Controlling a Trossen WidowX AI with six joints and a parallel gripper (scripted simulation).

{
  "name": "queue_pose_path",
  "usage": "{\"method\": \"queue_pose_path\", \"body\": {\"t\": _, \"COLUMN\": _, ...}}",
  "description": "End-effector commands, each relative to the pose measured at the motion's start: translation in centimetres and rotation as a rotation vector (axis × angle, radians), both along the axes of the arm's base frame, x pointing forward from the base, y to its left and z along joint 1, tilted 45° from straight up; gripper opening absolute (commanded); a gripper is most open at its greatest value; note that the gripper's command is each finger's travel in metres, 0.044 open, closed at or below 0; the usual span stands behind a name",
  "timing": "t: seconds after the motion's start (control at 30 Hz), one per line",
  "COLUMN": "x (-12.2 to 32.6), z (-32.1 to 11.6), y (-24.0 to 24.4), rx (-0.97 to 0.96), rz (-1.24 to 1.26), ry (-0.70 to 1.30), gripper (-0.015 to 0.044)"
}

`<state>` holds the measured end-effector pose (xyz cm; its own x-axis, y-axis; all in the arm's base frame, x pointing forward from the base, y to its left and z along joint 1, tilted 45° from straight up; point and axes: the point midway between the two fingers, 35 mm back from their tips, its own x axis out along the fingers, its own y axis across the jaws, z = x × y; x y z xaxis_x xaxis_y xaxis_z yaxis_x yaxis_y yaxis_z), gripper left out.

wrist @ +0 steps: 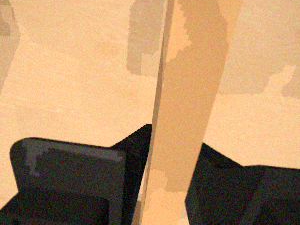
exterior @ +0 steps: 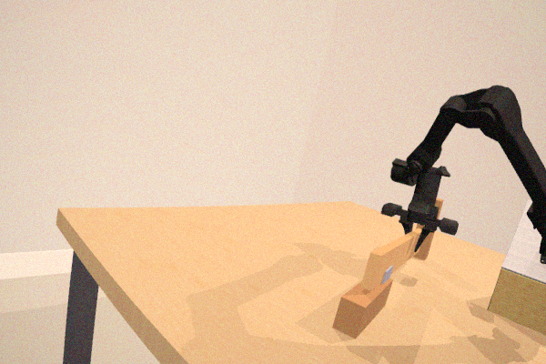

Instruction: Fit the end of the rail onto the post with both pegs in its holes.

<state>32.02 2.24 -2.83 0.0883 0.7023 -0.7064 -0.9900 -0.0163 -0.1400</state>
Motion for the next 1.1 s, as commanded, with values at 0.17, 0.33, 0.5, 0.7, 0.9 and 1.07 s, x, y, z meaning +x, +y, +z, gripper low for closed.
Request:
{"method": "queue_pose_path", "body": {"t": 0.17, "x": 0.4, "z": 0.8, "y": -0.7, "rx": 0.002, "rz": -0.012, "ry": -0.016, "gripper": 0.0}}
{"method": "queue_pose_path", "body": {"t": 0.33, "x": 0.3, "z": 1.0, "y": -0.9, "rx": 0.002, "rz": -0.012, "ry": -0.016, "gripper": 0.0}}
{"method": "queue_pose_path", "body": {"t": 0.5, "x": 0.3, "z": 1.1, "y": -1.1, "rx": 0.001, "rz": -0.012, "ry": -0.016, "gripper": 0.0}}
{"method": "queue_pose_path", "body": {"t": 0.7, "x": 0.2, "z": 1.3, "y": -1.3, "rx": 0.001, "rz": -0.012, "ry": -0.016, "gripper": 0.0}}
{"method": "queue_pose_path", "body": {"t": 0.9, "x": 0.2, "z": 1.5, "y": -1.5, "rx": 0.001, "rz": -0.012, "ry": -0.016, "gripper": 0.0}}
{"method": "queue_pose_path", "body": {"t": 1.07, "x": 0.2, "z": 1.7, "y": -1.6, "rx": 0.001, "rz": -0.012, "ry": -0.016, "gripper": 0.0}}
